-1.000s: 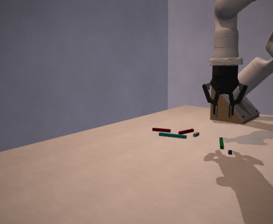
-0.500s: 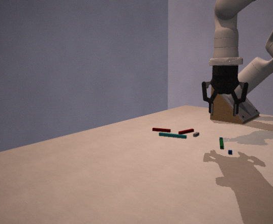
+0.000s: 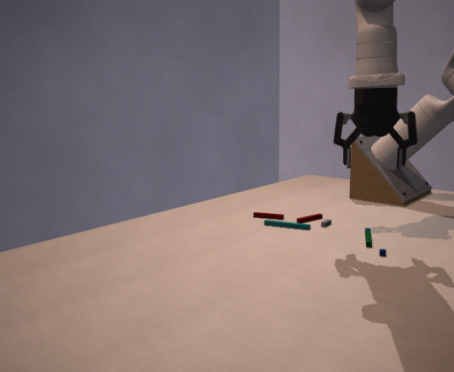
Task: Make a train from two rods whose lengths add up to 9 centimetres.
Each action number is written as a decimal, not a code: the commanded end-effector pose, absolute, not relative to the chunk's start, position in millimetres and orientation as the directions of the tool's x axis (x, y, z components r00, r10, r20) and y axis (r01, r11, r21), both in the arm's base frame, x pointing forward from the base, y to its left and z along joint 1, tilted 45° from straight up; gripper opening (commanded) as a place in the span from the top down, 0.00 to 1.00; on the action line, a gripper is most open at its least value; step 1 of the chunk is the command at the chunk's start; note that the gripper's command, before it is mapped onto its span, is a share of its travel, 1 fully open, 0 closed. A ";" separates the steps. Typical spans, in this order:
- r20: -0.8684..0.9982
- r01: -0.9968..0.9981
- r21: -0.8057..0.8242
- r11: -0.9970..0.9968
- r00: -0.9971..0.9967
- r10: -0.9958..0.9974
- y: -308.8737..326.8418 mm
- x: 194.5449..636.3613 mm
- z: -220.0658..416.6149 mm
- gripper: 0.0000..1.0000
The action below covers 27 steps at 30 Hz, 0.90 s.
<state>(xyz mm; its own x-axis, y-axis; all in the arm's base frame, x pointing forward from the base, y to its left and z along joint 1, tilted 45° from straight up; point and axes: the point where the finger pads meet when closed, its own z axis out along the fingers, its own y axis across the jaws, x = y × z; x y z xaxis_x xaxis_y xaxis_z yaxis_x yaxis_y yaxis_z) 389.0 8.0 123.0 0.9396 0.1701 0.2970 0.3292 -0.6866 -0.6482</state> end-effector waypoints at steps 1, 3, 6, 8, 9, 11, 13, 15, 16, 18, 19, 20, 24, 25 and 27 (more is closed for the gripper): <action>0.313 0.332 -0.635 -0.697 0.936 0.161 -7.4 392.5 136.8 0.00; 0.313 0.332 -0.635 -0.697 0.936 0.161 -14.6 391.3 144.0 0.00; 0.313 0.332 -0.635 -0.697 0.936 0.161 -23.2 389.9 152.8 0.00; 0.313 0.332 -0.635 -0.697 0.936 0.161 -25.4 389.5 155.0 0.00; 0.313 0.332 -0.635 -0.697 0.936 0.161 -25.4 389.5 155.0 0.00; 0.313 0.332 -0.635 -0.697 0.936 0.161 -28.6 389.0 158.2 0.00; 0.313 0.332 -0.635 -0.697 0.936 0.161 -30.3 388.7 159.9 0.00; 0.313 0.332 -0.635 -0.697 0.936 0.161 -30.8 388.6 160.4 0.00; 0.313 0.332 -0.635 -0.697 0.936 0.161 -30.8 388.6 160.4 0.00; 0.313 0.332 -0.635 -0.697 0.936 0.161 -30.8 388.6 160.4 0.00; 0.313 0.332 -0.635 -0.697 0.936 0.161 -30.8 388.6 160.4 0.00; 0.313 0.332 -0.635 -0.697 0.936 0.161 -30.8 388.6 160.4 0.00; 0.313 0.332 -0.635 -0.697 0.936 0.161 -30.8 388.6 160.4 0.00; 0.313 0.332 -0.635 -0.697 0.936 0.161 -30.8 388.6 160.4 0.00; 0.313 0.332 -0.635 -0.697 0.936 0.161 -30.8 388.6 160.4 0.00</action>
